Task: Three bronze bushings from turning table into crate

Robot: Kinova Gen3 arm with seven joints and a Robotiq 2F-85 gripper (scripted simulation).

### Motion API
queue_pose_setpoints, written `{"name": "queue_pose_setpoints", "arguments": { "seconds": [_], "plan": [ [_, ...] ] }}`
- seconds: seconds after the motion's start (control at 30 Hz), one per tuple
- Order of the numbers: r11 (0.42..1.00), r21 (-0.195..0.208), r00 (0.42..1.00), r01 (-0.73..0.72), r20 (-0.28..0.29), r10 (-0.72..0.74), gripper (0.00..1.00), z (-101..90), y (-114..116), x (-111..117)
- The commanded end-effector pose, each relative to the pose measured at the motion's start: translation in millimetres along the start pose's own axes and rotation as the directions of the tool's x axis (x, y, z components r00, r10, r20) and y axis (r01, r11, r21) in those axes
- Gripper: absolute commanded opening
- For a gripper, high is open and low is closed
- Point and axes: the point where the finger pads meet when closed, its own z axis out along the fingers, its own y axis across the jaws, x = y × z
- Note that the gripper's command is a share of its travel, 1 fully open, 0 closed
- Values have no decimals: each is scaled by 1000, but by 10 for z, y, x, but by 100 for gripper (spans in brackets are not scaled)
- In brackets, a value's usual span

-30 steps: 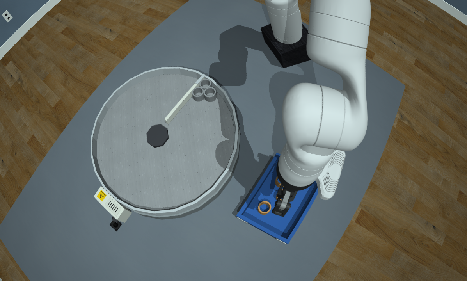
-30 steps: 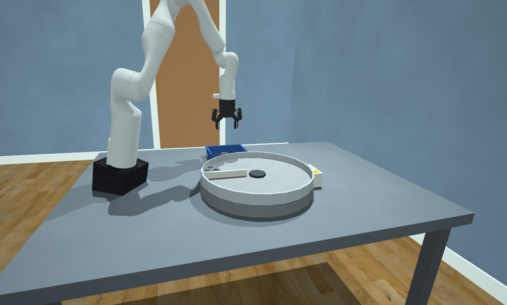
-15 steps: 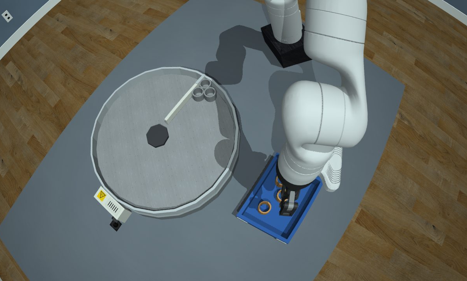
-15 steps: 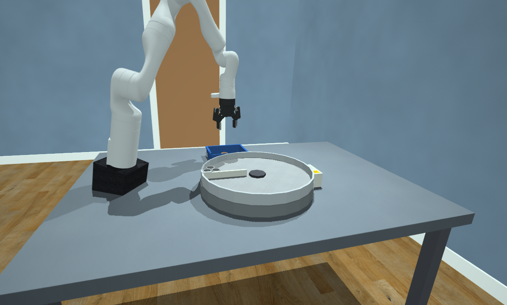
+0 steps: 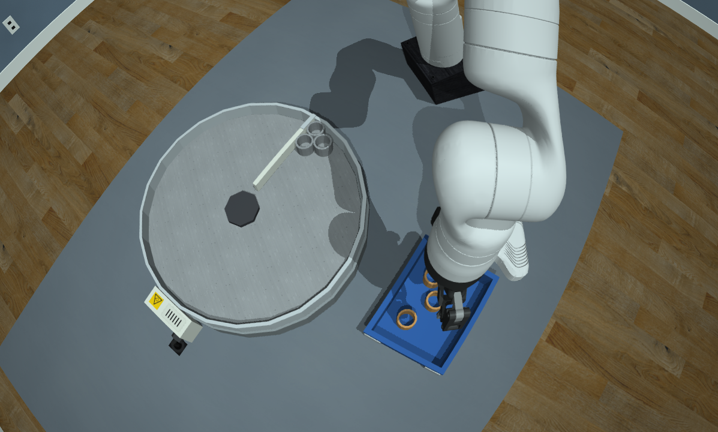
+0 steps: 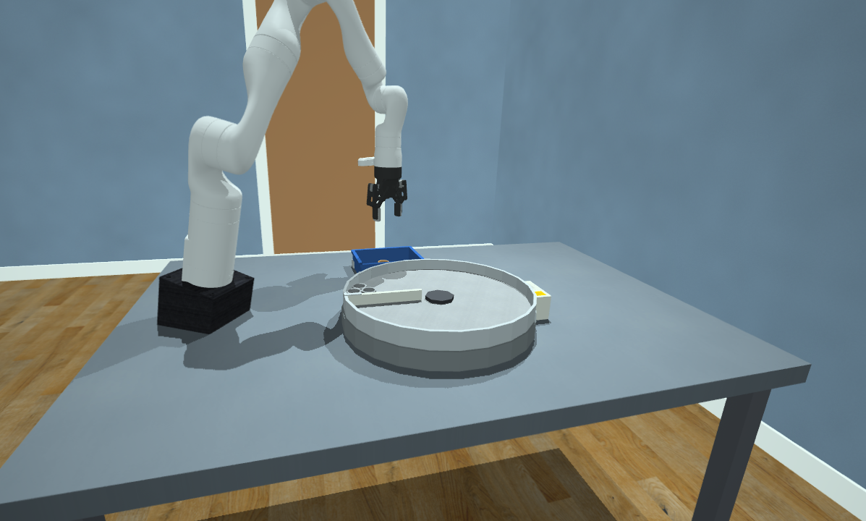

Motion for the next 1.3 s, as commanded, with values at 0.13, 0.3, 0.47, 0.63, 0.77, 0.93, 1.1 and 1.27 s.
{"name": "queue_pose_setpoints", "arguments": {
  "seconds": [0.13, 0.3, 0.47, 0.63, 0.77, 0.93, 1.1, 1.27],
  "plan": [
    [1000, -3, 1000, -4, -1, 4, 100, -14, 7, -18],
    [991, -3, 991, 130, -1, -130, 100, -40, -1, -27],
    [976, -4, 976, 219, 0, -219, 100, -57, -6, -34],
    [976, -4, 976, 219, 0, -219, 100, -57, -6, -34],
    [976, -4, 976, 219, 0, -219, 100, -57, -6, -34],
    [902, -4, 902, 431, 0, -431, 100, -101, -19, -51],
    [902, -4, 902, 431, 0, -431, 100, -101, -19, -51],
    [902, -4, 902, 431, 0, -431, 100, -101, -19, -51]
  ]
}}
